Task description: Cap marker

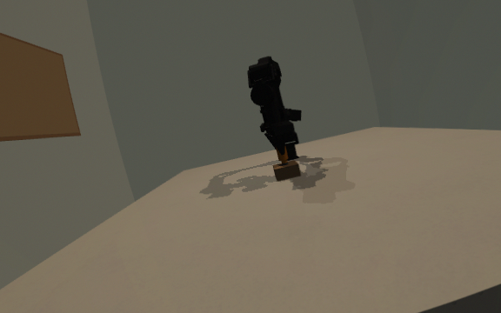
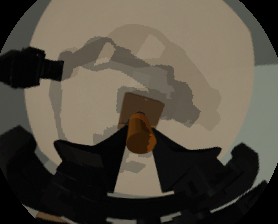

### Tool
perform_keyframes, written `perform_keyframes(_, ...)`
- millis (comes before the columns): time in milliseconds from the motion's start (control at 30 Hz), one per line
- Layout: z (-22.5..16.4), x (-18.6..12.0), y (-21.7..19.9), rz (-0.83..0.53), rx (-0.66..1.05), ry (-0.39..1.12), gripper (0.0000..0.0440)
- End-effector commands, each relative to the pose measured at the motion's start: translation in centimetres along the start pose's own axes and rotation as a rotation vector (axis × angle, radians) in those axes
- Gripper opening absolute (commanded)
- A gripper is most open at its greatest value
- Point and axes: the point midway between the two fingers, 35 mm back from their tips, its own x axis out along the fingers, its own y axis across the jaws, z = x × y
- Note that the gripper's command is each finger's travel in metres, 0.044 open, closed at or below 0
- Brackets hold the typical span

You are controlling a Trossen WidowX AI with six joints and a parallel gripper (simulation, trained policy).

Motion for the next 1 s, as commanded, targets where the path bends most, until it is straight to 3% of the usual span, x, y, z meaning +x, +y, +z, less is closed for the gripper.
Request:
perform_keyframes(0,-0.2,1.7,0.8,0.065,-0.002,-0.005,0.0138)
perform_keyframes(333,-0.2,1.8,0.8,0.066,-0.009,-0.003,0.0152)
perform_keyframes(567,0.6,1.8,1.8,0.083,-0.024,-0.030,0.0216)
perform_keyframes(700,0.8,1.8,2.0,0.077,-0.030,-0.038,0.0282)
perform_keyframes(900,1.0,1.5,1.9,0.043,-0.036,-0.035,0.0433)
perform_keyframes(967,1.0,1.2,1.7,0.021,-0.038,-0.028,0.0440)
